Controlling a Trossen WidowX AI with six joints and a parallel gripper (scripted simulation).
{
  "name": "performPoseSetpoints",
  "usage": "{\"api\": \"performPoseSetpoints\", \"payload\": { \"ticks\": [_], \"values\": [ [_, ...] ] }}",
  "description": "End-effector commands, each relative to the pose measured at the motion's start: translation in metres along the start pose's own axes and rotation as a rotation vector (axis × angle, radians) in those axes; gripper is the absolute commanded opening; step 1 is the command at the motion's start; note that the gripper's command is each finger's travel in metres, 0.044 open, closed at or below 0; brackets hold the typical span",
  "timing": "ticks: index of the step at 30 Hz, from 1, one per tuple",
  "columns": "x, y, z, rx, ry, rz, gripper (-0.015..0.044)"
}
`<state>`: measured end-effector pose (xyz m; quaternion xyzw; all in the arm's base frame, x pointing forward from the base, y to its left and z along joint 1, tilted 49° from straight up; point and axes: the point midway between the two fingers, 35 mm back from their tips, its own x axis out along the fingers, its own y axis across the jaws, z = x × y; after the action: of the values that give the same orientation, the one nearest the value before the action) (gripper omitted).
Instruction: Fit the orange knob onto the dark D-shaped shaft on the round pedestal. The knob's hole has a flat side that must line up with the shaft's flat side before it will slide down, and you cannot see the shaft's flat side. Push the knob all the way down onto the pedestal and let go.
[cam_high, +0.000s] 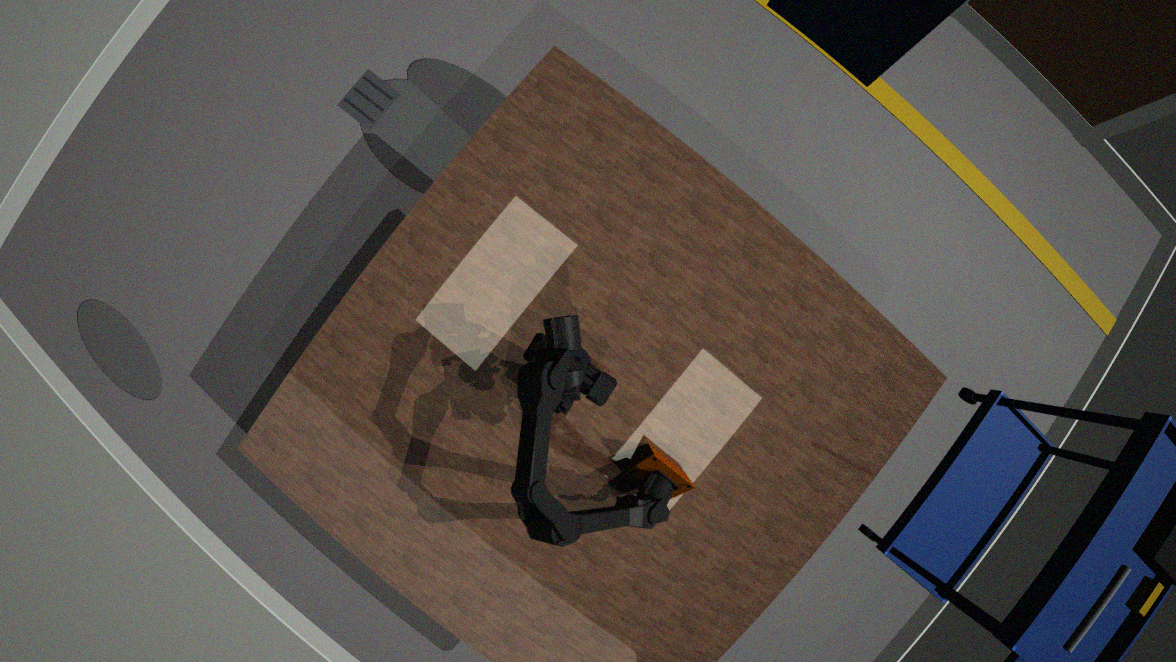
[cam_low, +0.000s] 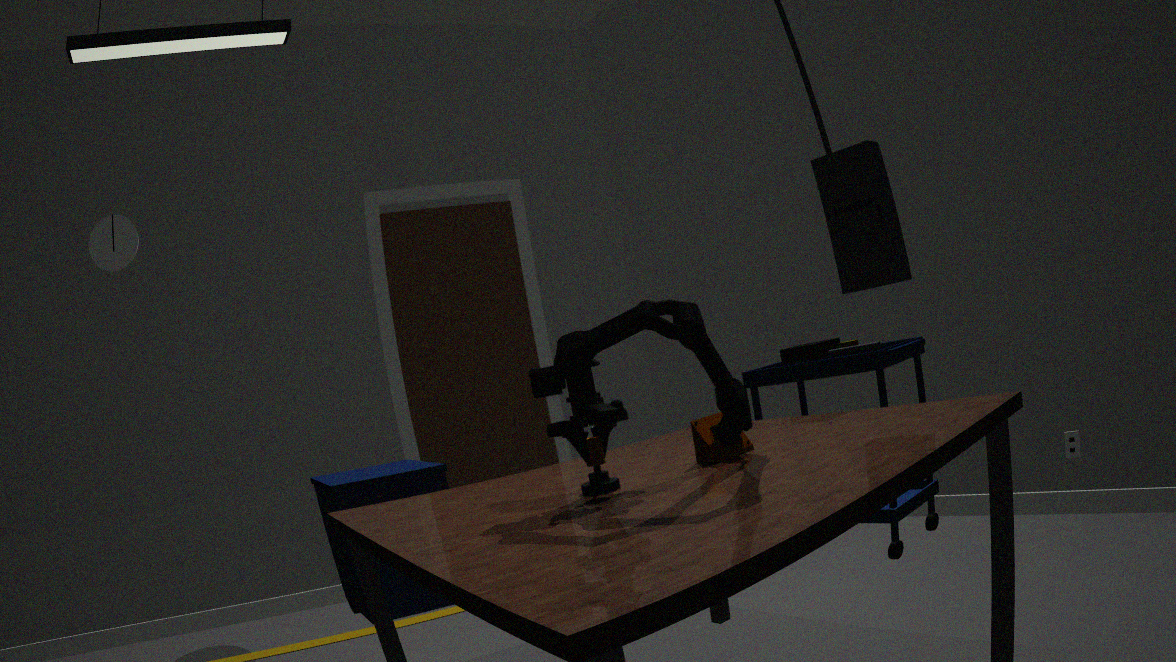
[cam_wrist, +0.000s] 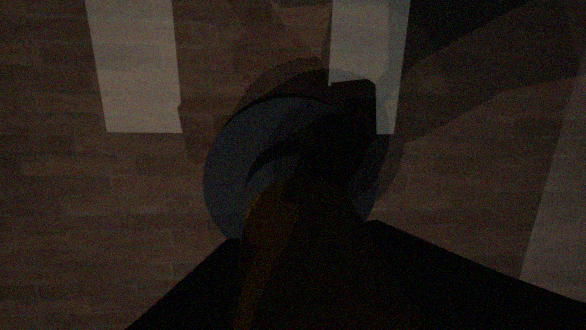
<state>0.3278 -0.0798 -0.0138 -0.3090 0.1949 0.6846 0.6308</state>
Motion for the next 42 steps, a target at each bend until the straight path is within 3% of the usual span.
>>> {"api": "performPoseSetpoints", "payload": {
  "ticks": [1,24,31,42],
  "values": [
    [0.0012,0.0017,0.0009,-0.004,0.000,-0.001,0.0000],
    [-0.0032,-0.0024,-0.0012,-0.004,0.000,-0.001,0.0000],
    [-0.0039,-0.0037,-0.0017,-0.203,0.001,-0.001,0.0000],
    [-0.0007,-0.0024,-0.0012,-0.213,0.000,-0.001,0.0000]
  ]
}}
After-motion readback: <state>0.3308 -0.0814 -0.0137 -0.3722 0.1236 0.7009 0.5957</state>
